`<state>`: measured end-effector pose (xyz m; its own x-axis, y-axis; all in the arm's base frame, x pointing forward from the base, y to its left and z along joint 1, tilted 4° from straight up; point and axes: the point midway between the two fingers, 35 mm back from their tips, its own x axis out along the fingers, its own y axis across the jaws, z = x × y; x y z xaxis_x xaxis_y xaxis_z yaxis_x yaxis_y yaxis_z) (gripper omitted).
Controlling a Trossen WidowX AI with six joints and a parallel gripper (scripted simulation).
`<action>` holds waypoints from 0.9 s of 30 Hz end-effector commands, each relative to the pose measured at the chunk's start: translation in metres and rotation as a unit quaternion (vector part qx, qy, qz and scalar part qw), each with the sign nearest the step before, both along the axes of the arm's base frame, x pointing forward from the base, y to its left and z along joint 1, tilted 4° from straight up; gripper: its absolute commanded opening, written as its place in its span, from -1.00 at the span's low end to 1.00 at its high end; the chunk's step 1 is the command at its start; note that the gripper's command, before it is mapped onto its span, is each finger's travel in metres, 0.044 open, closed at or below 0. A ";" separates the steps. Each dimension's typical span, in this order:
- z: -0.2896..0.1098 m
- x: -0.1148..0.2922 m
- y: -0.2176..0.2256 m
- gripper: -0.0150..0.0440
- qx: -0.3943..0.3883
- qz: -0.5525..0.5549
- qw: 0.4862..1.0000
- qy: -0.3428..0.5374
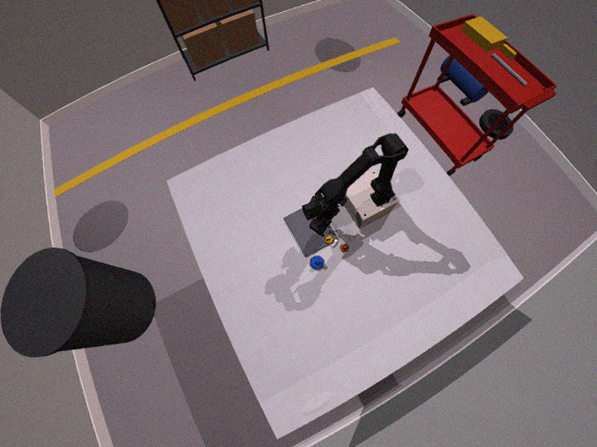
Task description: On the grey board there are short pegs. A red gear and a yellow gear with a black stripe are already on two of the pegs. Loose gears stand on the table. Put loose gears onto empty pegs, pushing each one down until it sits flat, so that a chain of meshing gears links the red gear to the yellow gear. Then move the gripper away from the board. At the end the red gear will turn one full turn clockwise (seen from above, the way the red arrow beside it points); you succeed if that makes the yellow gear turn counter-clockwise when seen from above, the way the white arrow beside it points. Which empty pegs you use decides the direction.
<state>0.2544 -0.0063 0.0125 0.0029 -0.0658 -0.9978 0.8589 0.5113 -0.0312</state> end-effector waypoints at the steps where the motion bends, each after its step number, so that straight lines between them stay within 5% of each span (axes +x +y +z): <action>1: -0.001 -0.001 -0.002 -0.49 -0.002 0.002 1.000 0.001; 27: -0.005 -0.001 -0.002 -0.49 -0.002 0.045 0.999 0.004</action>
